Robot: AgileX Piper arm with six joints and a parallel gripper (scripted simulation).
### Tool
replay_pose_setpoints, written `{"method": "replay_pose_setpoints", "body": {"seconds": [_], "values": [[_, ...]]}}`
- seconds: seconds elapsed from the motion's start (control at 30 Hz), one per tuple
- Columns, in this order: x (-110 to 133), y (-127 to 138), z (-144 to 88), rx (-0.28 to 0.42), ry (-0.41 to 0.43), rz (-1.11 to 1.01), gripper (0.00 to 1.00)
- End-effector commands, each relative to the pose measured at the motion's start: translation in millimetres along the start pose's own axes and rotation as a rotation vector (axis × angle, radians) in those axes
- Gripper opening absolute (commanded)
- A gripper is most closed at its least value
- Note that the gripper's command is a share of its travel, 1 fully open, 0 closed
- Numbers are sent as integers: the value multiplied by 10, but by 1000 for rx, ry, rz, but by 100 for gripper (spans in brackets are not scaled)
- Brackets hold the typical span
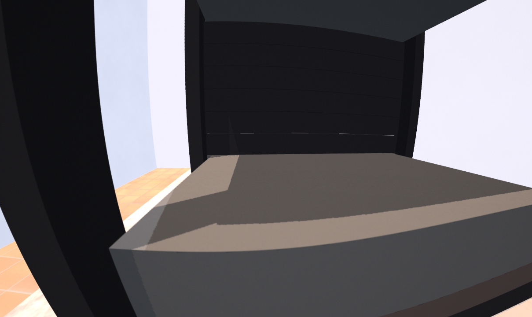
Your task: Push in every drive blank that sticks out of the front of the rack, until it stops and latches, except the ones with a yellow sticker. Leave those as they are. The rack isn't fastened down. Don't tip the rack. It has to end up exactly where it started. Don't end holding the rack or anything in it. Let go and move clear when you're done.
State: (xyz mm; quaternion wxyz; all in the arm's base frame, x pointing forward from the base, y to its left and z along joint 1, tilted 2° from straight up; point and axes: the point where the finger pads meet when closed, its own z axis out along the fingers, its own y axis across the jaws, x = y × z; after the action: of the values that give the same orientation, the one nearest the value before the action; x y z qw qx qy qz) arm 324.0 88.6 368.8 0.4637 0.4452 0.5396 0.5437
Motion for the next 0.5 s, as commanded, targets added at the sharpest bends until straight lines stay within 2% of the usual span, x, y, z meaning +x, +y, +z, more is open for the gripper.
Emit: {"method": "replay_pose_setpoints", "body": {"seconds": [0.0,0.47], "values": [[4,6,101,-7,5,1,0],[11,4,322,-7,5,1,0]]}}
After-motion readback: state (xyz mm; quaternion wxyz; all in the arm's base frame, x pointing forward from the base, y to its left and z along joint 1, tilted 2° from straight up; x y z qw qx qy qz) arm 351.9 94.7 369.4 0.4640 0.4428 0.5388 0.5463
